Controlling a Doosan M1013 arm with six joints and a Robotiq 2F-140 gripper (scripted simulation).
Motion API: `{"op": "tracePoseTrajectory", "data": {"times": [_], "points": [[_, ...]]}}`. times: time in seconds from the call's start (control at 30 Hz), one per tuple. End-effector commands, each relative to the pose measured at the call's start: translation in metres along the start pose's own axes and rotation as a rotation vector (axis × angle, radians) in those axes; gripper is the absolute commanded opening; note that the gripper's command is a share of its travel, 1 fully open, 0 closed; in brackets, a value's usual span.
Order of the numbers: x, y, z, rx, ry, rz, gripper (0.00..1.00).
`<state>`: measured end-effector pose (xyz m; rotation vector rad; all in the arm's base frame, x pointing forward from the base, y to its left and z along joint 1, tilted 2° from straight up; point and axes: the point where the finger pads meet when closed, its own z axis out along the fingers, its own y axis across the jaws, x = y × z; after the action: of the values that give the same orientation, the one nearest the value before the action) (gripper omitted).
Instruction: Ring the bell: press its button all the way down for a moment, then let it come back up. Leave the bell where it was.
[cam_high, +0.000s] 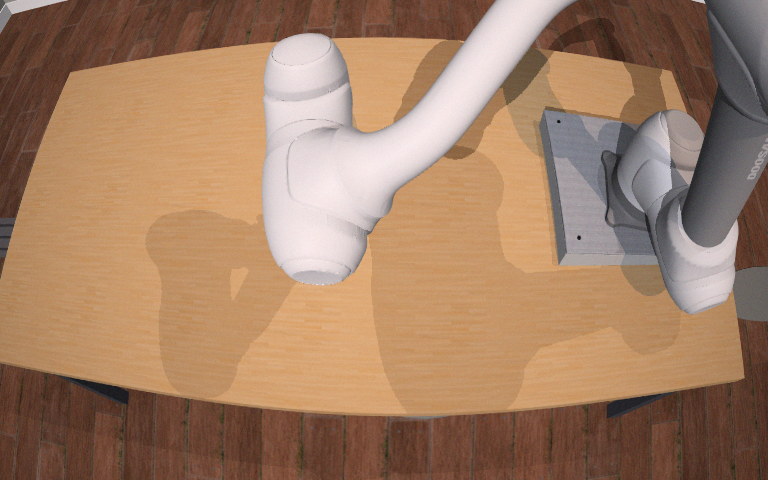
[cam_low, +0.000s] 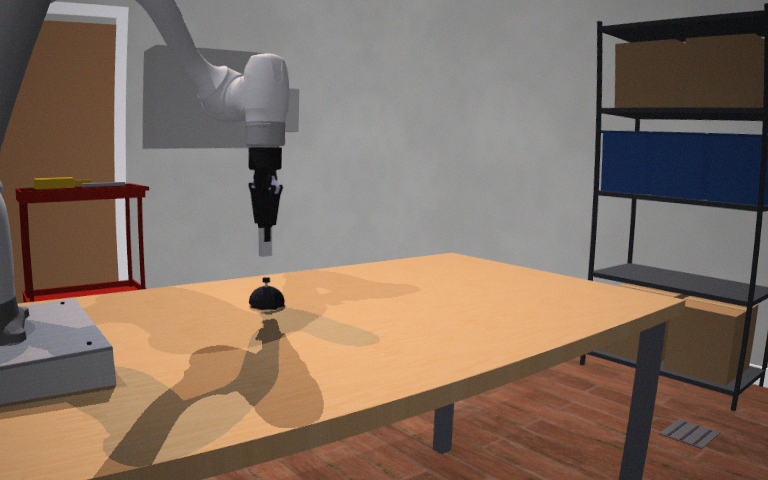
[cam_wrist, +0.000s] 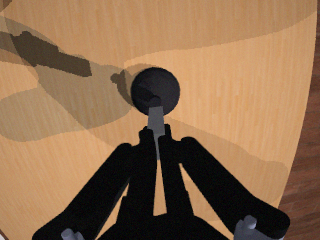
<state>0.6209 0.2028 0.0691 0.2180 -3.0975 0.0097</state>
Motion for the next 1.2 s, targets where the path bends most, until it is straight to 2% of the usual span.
{"op": "tracePoseTrajectory", "data": {"times": [0.0, 0.7, 1.17], "points": [[0.000, 0.001, 0.005, 0.000, 0.000, 0.000, 0.00], [0.000, 0.005, 0.037, 0.000, 0.000, 0.000, 0.00], [0.000, 0.005, 0.043, 0.000, 0.000, 0.000, 0.00]]}}
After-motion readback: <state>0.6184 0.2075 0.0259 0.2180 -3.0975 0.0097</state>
